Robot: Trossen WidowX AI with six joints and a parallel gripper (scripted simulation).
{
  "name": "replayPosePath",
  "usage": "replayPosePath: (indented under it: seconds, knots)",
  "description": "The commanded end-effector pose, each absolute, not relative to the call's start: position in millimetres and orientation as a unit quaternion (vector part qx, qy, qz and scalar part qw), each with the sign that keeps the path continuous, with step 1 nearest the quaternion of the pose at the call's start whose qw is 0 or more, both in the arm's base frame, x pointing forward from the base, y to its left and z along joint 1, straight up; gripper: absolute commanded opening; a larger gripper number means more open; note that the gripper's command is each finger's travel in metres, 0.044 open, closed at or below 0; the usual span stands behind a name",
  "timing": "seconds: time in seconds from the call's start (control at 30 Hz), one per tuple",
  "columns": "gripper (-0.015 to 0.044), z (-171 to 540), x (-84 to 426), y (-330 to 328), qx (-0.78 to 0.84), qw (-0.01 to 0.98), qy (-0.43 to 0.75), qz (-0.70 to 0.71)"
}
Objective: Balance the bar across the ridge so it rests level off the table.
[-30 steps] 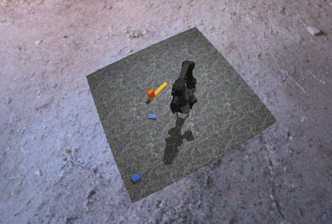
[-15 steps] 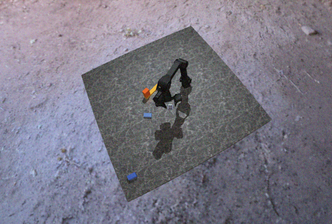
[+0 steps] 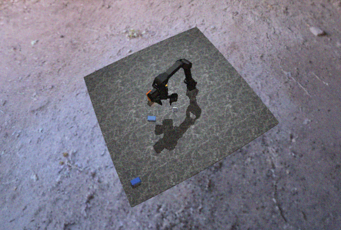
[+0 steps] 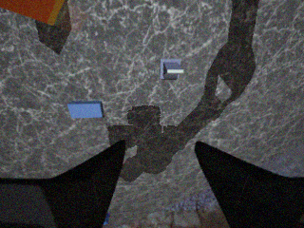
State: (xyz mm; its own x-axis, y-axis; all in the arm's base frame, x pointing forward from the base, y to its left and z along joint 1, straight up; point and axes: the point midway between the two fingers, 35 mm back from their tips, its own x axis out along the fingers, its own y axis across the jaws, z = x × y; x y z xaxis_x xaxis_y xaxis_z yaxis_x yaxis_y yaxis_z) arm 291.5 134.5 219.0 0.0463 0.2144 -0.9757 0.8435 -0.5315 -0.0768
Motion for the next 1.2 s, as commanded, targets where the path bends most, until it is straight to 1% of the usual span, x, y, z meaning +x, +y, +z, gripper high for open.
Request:
replayPosePath:
  seconds: [0.0, 0.57, 1.17]
  knots:
    - [0.0315, 215, 297, 113, 0.673, 0.269, 0.371, -0.581]
    - [0.0315, 208, 309, 24, 0.699, 0.214, 0.262, -0.63]
    - [0.0315, 202, 294, -68, 0.707, 0.146, 0.147, -0.676]
